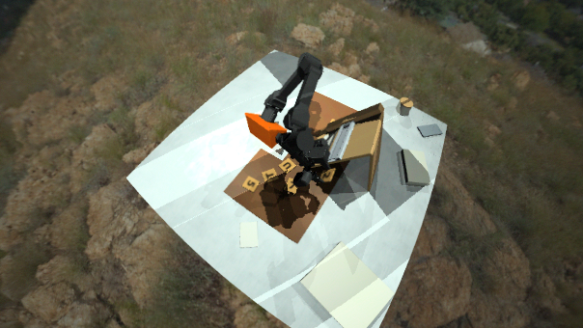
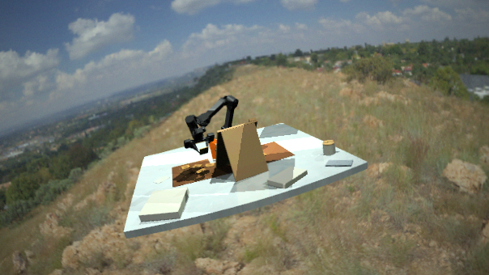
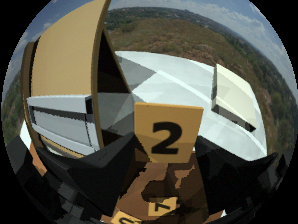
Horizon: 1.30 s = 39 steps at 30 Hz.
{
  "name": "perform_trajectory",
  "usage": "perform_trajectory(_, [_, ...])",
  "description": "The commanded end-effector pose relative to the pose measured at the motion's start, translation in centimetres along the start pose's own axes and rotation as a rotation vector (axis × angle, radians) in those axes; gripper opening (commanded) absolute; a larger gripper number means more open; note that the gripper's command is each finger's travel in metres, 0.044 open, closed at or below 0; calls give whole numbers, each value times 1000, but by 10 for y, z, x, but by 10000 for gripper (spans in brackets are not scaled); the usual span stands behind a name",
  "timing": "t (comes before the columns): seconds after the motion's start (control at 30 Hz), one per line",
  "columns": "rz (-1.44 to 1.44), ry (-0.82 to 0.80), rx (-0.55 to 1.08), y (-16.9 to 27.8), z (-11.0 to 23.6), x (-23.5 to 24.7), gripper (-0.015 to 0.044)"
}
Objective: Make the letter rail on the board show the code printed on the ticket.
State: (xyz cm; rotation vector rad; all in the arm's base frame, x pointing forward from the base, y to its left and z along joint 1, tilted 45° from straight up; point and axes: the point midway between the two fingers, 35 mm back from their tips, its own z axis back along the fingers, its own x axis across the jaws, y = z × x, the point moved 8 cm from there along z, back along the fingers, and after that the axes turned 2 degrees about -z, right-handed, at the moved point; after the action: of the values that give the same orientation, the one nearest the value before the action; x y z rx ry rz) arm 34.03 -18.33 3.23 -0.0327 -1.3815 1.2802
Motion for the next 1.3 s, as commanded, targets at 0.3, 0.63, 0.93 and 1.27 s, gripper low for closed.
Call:
perform_trajectory(0.3, [-10, 1, 5, 3, -1, 8, 0])
perform_trajectory(0.63, [-11, 0, 5, 3, -1, 13, 0])
perform_trajectory(0.93, [-11, 0, 6, 3, -1, 17, 0])
perform_trajectory(1.27, [-11, 0, 6, 4, -1, 22, 0])
